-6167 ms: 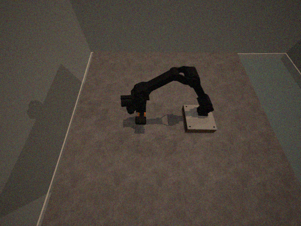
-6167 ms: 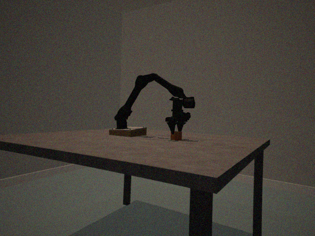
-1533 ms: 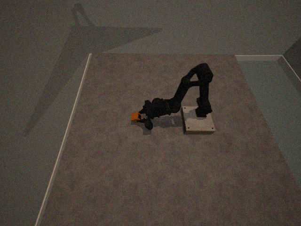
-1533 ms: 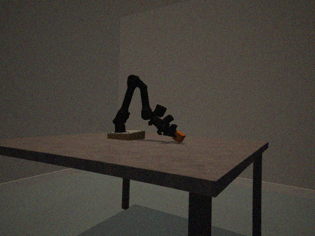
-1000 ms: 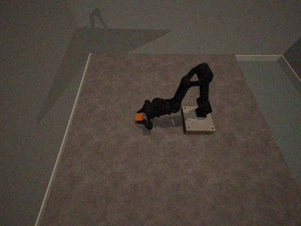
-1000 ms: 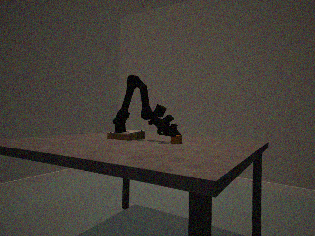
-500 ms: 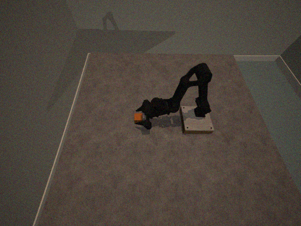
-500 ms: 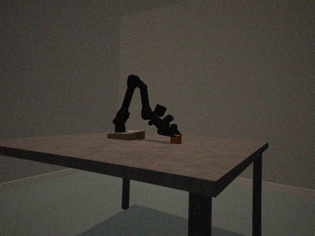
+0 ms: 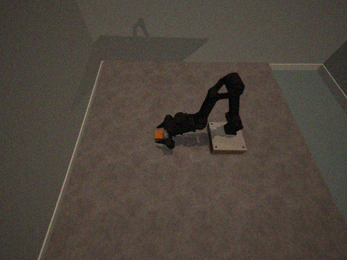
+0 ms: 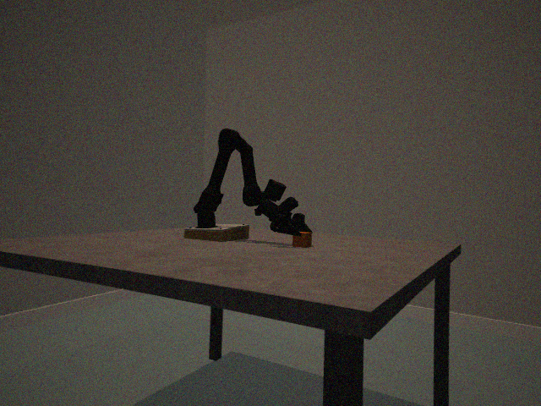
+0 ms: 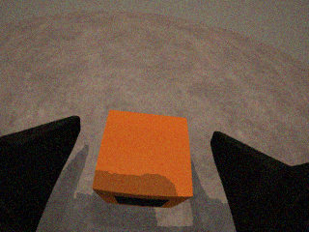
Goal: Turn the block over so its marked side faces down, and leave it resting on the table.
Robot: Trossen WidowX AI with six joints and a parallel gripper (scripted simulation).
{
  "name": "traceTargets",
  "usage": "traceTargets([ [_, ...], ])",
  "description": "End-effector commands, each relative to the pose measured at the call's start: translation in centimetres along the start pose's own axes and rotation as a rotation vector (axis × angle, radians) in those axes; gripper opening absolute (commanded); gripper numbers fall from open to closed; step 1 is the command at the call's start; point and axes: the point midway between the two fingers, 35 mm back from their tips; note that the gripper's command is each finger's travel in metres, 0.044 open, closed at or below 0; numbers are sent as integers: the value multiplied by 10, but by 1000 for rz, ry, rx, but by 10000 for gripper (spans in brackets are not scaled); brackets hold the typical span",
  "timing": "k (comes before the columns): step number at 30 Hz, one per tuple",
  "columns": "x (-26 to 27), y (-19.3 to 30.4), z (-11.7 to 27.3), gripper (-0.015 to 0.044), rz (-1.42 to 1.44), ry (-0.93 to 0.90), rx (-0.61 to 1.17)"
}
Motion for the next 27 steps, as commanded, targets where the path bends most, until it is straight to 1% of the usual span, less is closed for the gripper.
traceTargets([
  [1,-1,0,0,440,5,5,1],
  [6,-1,-1,-2,440,5,-2,25],
  [11,-1,-16,-5,440,4,-55,205],
  [15,-6,-32,11,440,4,-95,357],
  [19,-13,-48,43,440,3,-130,505],
  [21,-14,-51,50,440,2,-135,530],
  [27,-14,-51,50,440,2,-135,530],
])
Point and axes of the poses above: the point midway between the two fingers, 35 mm back from their tips, its own z axis back along the fingers, its own x axis across the jaws, y = z × x, and after that the axes turned 15 degrees about z, right-handed
